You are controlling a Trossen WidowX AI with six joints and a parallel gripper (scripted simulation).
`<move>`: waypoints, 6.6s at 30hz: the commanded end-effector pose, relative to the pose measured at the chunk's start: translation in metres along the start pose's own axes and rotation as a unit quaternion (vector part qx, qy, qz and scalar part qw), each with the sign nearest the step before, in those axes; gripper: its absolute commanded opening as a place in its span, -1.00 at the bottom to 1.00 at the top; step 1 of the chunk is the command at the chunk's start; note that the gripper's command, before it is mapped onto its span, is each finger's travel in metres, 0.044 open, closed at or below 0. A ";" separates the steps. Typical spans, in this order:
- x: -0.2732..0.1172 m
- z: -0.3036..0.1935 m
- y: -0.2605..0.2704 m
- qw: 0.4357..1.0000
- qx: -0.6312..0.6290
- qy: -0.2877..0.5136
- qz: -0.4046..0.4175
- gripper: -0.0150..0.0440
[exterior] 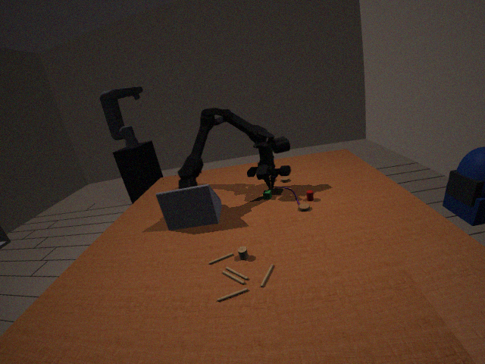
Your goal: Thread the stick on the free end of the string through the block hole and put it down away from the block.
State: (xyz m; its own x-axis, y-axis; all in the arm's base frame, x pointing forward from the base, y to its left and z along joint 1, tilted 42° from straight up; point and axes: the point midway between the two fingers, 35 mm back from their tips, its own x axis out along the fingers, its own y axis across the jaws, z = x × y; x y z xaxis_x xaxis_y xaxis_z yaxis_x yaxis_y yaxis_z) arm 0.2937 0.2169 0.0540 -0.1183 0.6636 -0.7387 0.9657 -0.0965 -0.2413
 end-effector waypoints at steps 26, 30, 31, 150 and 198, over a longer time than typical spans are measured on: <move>0.002 0.038 -0.001 1.000 -0.001 0.002 -0.001 -0.49; 0.000 0.036 0.000 1.000 -0.001 0.001 0.002 -0.14; 0.000 0.036 0.000 1.000 -0.001 0.001 0.002 -0.07; 0.004 0.091 -0.002 0.014 -1.000 0.002 0.000 -0.07; 0.004 0.093 0.001 -0.014 -0.999 -0.014 0.040 -0.49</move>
State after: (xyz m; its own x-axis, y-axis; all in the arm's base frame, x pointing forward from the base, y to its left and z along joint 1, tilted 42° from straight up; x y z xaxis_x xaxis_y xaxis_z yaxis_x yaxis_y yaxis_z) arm 0.2733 0.1509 -0.0080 -0.0736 0.7148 -0.6955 -0.9736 0.0996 0.2053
